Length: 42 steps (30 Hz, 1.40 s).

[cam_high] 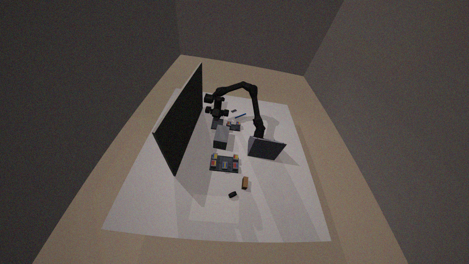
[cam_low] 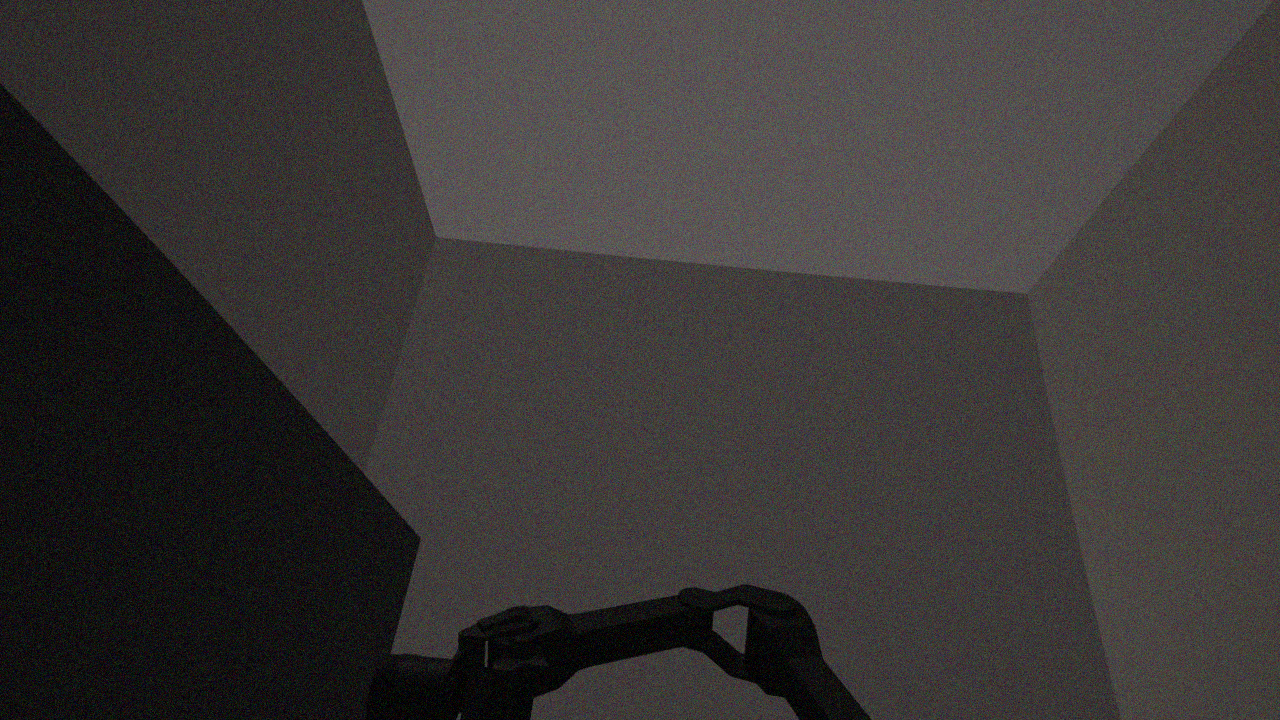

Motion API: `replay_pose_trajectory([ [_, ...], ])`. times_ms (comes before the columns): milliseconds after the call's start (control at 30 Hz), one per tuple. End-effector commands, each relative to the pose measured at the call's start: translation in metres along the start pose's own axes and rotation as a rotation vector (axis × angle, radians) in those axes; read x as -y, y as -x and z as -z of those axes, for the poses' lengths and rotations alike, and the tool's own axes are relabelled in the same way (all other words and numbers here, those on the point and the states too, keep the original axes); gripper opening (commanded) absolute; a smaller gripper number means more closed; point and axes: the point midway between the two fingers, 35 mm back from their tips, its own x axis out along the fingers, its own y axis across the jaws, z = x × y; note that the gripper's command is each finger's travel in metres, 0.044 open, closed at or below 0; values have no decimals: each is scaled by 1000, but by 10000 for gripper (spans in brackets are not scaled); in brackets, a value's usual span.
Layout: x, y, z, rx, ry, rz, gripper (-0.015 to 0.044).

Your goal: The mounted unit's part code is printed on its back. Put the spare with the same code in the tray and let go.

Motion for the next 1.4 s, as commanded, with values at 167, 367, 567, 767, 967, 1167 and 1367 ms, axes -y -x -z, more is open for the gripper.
replay_pose_trajectory([
  [167, -1, -8, 1, -6, 5, -2, 0],
  [367, -2, -13, 1, -7, 5, -2, 0],
  [567, -2, -18, 1, -8, 5, -2, 0],
  [767, -3, -23, 1, -9, 5, -2, 0],
  [967, -4, -28, 1, -10, 5, -2, 0],
  [1167, -5, -33, 1, -11, 5, -2, 0],
  [1367, -6, -37, 1, -12, 5, -3, 0],
])
